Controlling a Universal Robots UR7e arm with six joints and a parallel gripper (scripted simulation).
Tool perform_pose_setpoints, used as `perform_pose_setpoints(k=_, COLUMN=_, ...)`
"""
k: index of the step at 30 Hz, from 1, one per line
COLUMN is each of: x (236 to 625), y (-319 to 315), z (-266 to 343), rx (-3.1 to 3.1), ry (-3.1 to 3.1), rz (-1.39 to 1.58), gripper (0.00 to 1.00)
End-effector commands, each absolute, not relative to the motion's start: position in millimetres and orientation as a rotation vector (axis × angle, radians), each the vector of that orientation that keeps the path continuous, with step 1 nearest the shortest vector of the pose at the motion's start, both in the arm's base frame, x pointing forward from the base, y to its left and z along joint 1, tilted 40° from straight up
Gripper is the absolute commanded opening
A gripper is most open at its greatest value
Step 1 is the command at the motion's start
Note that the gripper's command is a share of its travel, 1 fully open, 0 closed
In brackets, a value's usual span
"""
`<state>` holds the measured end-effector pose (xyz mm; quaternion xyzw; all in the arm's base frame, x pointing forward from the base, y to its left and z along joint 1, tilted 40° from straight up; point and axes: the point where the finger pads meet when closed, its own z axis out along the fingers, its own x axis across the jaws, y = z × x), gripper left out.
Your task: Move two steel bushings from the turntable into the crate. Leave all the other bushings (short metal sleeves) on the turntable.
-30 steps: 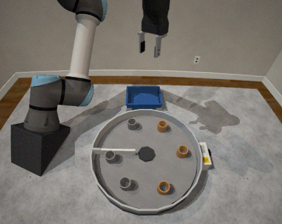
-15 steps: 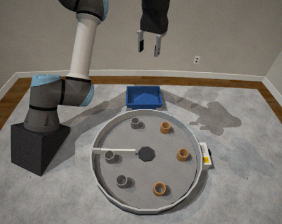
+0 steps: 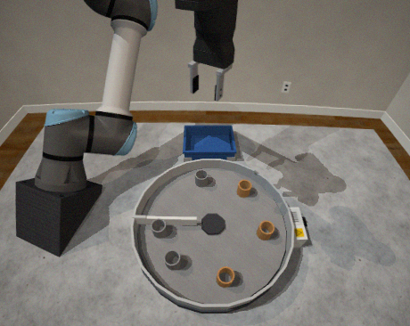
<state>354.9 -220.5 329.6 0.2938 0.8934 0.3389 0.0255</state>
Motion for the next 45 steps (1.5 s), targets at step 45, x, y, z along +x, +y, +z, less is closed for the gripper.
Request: perform_pose_setpoints(k=45, x=303.8, y=-248.1, z=183.3, rx=0.906, ry=2.762, rz=1.047, gripper=1.00)
